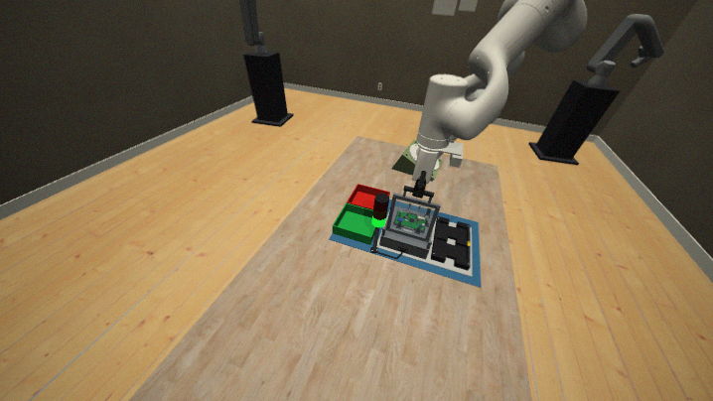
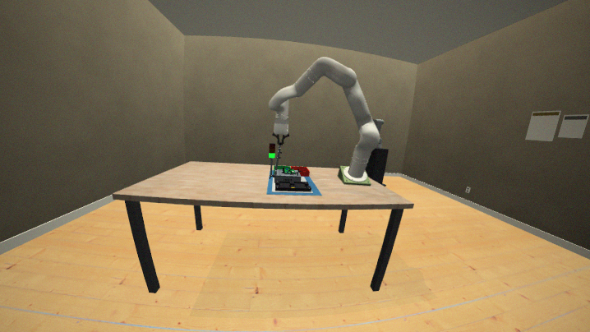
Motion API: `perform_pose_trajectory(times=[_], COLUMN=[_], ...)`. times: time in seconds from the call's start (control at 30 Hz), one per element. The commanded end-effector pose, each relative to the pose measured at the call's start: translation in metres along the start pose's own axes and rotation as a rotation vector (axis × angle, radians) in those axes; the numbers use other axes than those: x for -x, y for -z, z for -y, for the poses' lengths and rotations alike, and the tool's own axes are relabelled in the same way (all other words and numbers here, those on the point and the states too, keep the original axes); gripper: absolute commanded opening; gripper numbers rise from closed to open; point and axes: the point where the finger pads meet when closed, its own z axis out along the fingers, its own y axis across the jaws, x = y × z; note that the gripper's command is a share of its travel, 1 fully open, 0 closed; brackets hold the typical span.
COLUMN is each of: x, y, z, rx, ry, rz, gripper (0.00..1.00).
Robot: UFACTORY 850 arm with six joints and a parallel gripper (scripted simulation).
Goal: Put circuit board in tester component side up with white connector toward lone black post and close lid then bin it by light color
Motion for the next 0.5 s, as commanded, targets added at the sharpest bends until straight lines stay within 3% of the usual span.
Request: perform_pose_trajectory(times=[0.0, 0.3, 0.33, 0.47], x=[0.0001, 0.0001, 0.0001, 0.0001], y=[0.0019, 0.0019, 0.0019, 0.0019], z=[-0.0061, -0.0062, -0.0062, -0.0062], rx=[0.001, 0.001, 0.001, 0.001], ry=[0.0, 0.0, 0.0, 0.0], rz=[0.001, 0.001, 0.001, 0.001], gripper=[0.0, 0.0, 0.28, 0.28])
